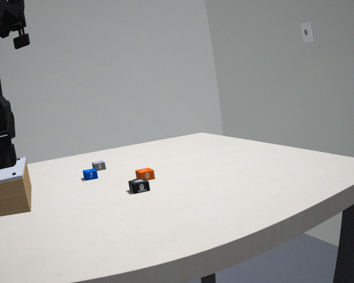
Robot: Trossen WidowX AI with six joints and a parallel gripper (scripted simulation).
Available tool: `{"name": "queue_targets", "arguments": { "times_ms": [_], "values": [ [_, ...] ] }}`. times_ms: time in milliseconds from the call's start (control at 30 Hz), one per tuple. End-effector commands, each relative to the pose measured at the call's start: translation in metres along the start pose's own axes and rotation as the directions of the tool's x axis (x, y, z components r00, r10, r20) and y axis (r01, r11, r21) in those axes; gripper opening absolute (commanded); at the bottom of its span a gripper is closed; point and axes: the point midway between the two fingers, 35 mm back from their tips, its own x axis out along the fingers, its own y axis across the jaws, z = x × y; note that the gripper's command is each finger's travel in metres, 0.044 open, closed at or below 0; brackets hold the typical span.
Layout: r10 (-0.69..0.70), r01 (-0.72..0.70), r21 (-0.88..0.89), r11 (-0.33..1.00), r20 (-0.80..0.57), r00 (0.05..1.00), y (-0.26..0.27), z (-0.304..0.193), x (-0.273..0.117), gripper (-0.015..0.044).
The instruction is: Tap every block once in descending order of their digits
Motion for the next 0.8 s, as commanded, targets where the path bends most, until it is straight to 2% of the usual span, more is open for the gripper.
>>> {"name": "queue_targets", "arguments": {
  "times_ms": [0,200,367,567,767],
  "values": [
    [0.147,-0.129,0.129,0.983,-0.144,0.979,0.045,-0.062,-0.007,0.04],
    [0.372,-0.232,0.383,0.894,-0.347,0.861,0.114,-0.159,-0.047,0.04],
    [0.541,-0.201,0.597,0.776,-0.467,0.699,0.167,-0.227,-0.105,0.04],
    [0.715,-0.022,0.796,0.605,-0.53,0.456,0.223,-0.288,-0.2,0.04],
    [0.85,0.276,0.861,0.427,-0.486,0.201,0.269,-0.316,-0.313,0.04]
  ]
}}
